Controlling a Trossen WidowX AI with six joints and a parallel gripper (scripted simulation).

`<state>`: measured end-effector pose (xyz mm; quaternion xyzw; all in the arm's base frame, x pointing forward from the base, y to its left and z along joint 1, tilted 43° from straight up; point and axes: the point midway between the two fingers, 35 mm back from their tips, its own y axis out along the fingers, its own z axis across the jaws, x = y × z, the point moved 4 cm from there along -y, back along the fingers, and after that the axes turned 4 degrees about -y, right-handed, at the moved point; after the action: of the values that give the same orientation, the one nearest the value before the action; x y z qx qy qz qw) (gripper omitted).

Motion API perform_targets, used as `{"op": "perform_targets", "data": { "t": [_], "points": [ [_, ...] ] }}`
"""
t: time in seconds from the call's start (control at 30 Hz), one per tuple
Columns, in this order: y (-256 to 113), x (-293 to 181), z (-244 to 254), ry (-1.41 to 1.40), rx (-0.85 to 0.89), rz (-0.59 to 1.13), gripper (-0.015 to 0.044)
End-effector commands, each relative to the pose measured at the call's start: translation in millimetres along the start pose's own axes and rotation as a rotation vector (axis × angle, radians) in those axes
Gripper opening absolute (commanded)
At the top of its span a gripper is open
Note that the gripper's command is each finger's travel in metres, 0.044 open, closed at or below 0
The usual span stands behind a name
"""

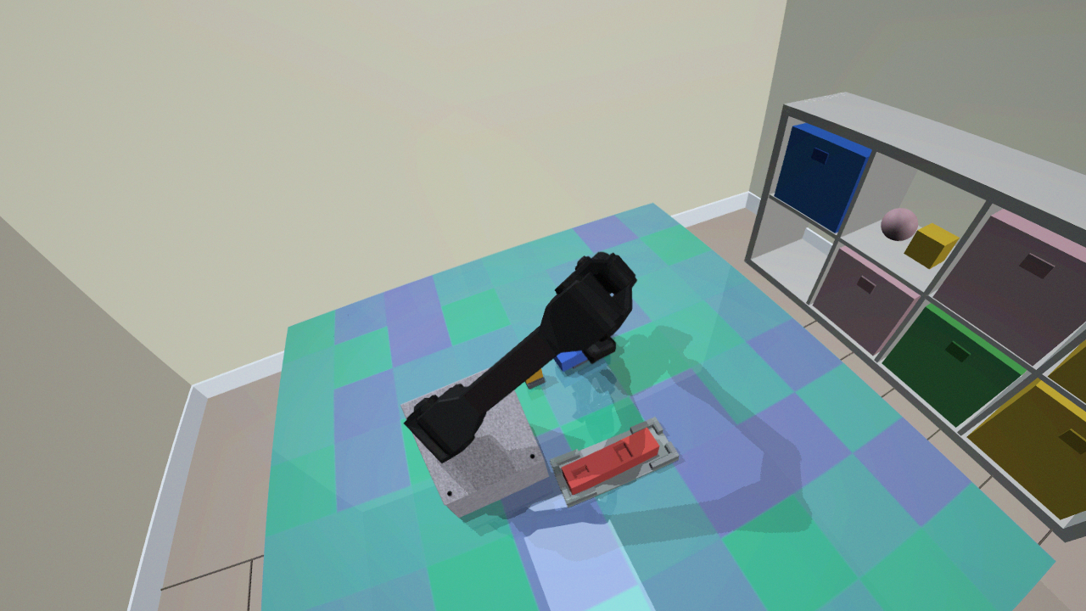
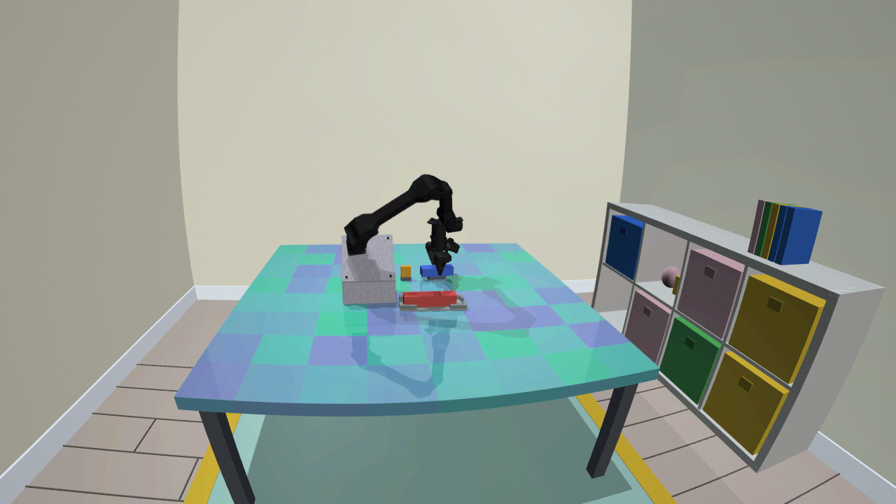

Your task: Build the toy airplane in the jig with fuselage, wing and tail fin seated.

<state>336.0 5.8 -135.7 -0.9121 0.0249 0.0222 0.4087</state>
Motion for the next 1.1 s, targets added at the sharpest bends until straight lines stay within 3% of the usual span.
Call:
{"op": "perform_targets", "data": {
  "t": [0.0,0.03,0.37,0.57,0.73,1.07],
  "points": [
    [6.6,-1.5,0.1,-0.007,-0.005,0.002,0.044],
    [6.8,-1.5,0.1,-0.007,-0.005,0.002,0.044],
    [6.8,-1.5,0.1,-0.007,-0.005,0.002,0.0177],
    [6.8,-1.5,0.1,-0.007,-0.005,0.002,0.0138],
    [0.7,2.6,1.1,-0.01,0.0,-0.018,0.0006],
    [-23.2,10.0,3.5,-0.012,0.011,-0.049,0.0]
  ]
}}
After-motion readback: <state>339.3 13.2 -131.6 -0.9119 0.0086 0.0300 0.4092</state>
